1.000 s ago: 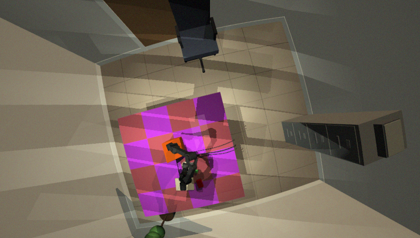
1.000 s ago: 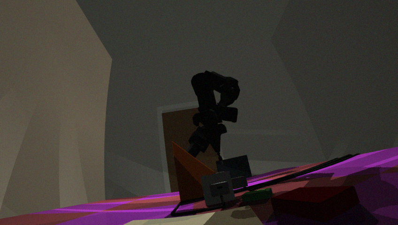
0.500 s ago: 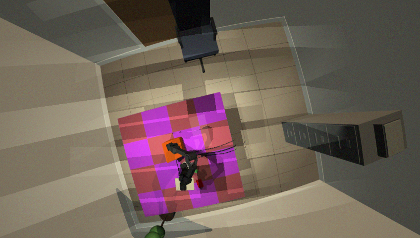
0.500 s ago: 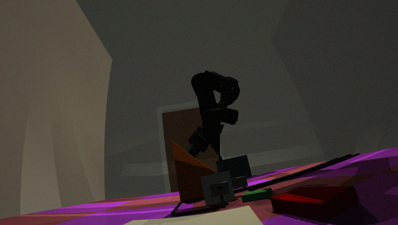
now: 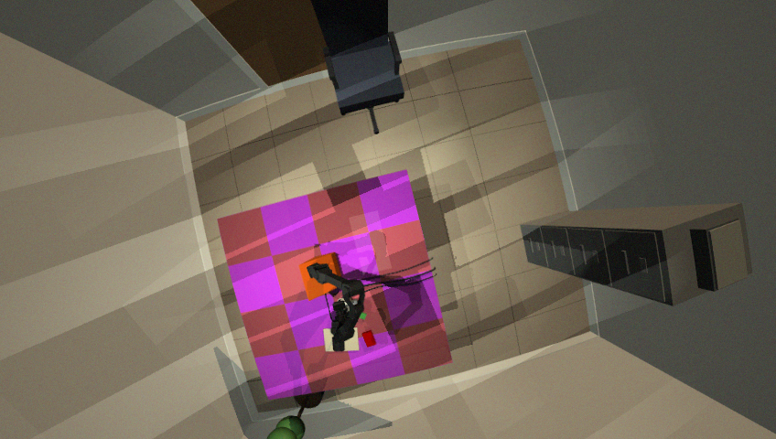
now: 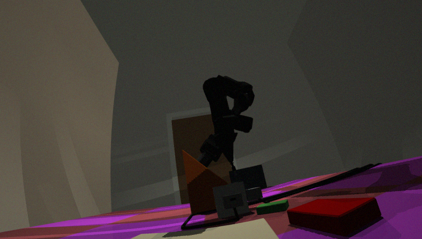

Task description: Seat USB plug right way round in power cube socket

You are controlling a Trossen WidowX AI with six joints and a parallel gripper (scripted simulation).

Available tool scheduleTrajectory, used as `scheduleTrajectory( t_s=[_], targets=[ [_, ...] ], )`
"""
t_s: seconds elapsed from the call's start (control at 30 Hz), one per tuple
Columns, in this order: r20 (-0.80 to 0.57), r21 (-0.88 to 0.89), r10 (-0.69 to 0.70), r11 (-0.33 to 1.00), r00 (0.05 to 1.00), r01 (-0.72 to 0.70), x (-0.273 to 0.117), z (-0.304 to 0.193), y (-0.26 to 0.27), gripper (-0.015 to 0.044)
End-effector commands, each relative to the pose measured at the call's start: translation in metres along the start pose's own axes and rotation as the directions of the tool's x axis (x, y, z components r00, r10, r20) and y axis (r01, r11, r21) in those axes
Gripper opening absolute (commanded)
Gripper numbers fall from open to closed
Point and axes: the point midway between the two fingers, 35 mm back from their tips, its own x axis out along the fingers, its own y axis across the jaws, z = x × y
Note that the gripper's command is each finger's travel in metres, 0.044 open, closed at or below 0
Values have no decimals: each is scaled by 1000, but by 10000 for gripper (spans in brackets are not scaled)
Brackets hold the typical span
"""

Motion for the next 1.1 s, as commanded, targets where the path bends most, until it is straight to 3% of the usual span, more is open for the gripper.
scheduleTrajectory(
  t_s=[0.0, 1.07],
  targets=[
    [-5, 0, -2, 1000, 1000, 2, 1, -1, 0, 0],
    [-24, -9, -2, 1000, 1000, 2, 4, -3, -1, 0]
  ],
)
